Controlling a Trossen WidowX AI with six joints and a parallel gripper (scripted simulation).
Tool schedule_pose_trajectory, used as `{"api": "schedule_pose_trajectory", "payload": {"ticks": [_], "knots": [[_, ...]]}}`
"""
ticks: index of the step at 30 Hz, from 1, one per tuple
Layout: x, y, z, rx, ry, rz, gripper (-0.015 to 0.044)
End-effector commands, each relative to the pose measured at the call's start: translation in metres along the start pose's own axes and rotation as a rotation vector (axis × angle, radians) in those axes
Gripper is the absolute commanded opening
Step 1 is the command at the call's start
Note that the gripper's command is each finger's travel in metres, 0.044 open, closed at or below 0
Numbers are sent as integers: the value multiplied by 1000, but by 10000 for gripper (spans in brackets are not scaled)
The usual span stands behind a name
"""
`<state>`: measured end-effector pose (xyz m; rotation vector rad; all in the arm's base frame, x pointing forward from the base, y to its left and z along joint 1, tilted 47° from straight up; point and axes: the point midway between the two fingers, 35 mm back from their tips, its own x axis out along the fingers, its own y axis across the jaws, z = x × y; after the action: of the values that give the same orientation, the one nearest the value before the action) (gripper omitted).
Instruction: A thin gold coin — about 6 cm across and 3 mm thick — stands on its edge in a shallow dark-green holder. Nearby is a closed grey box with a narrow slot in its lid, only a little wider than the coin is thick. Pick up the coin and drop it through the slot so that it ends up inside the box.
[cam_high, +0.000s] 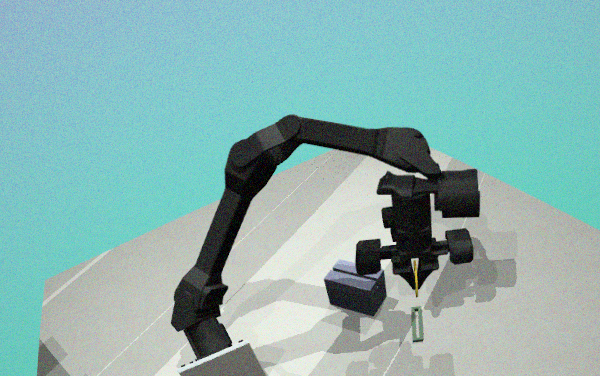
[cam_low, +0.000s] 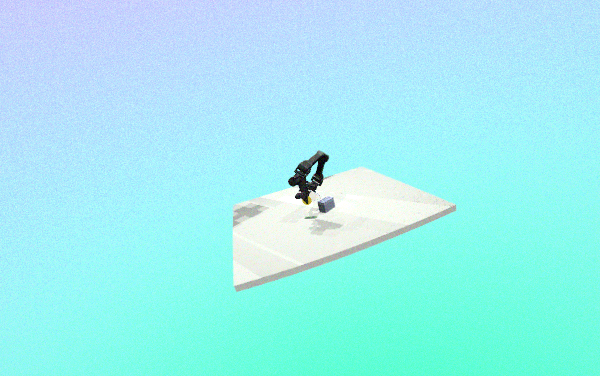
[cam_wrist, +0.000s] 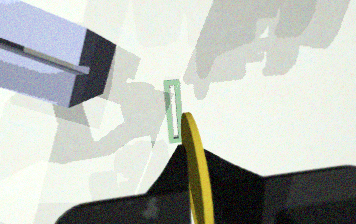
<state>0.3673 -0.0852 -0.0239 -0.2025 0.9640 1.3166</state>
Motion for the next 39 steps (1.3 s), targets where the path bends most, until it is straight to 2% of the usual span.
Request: {"api": "schedule_pose_trajectory", "payload": {"ticks": [1,31,39], "knots": [[-3,0,0,-48,4,-1,0],[-3,-3,9,-1073,4,1,0],[-3,-2,11,-1124,4,1,0]]}}
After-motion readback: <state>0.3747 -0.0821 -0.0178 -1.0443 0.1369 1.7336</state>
